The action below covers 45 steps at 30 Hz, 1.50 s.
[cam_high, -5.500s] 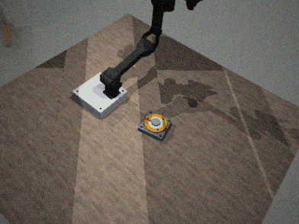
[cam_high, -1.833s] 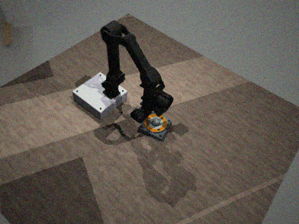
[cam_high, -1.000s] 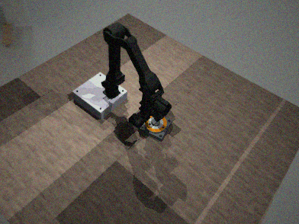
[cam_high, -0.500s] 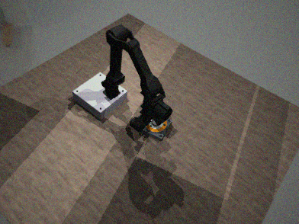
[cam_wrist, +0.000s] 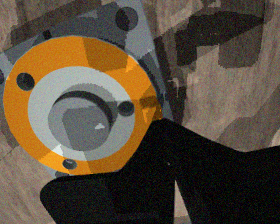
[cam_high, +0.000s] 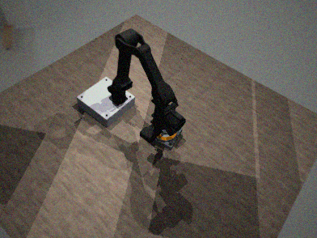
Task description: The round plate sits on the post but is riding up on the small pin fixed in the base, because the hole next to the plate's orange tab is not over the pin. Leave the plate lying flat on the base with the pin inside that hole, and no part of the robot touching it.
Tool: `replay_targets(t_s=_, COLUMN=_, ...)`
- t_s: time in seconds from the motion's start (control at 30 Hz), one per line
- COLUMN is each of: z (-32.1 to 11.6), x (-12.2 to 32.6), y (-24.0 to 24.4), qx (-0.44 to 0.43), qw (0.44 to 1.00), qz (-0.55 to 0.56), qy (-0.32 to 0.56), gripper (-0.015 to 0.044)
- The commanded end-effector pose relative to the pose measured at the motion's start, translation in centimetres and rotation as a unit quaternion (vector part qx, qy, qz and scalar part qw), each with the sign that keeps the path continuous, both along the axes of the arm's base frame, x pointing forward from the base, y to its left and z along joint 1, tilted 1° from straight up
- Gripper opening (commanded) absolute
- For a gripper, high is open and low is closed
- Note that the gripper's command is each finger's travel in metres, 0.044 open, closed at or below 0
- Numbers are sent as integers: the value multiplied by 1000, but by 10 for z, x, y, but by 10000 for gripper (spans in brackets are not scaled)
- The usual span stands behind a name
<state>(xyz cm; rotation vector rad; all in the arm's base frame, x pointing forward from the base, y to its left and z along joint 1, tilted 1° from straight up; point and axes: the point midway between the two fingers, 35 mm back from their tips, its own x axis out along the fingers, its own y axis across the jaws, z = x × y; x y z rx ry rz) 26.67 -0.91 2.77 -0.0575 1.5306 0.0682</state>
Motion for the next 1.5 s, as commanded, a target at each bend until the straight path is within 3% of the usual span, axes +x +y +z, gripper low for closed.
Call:
replay_targets(t_s=0.0, z=0, x=7, y=0, qx=0, qw=1000, qz=3, qy=-3, gripper=0)
replay_targets(t_s=1.47, z=9, x=51, y=35, qx=2, qw=1000, qz=3, qy=-5, gripper=0)
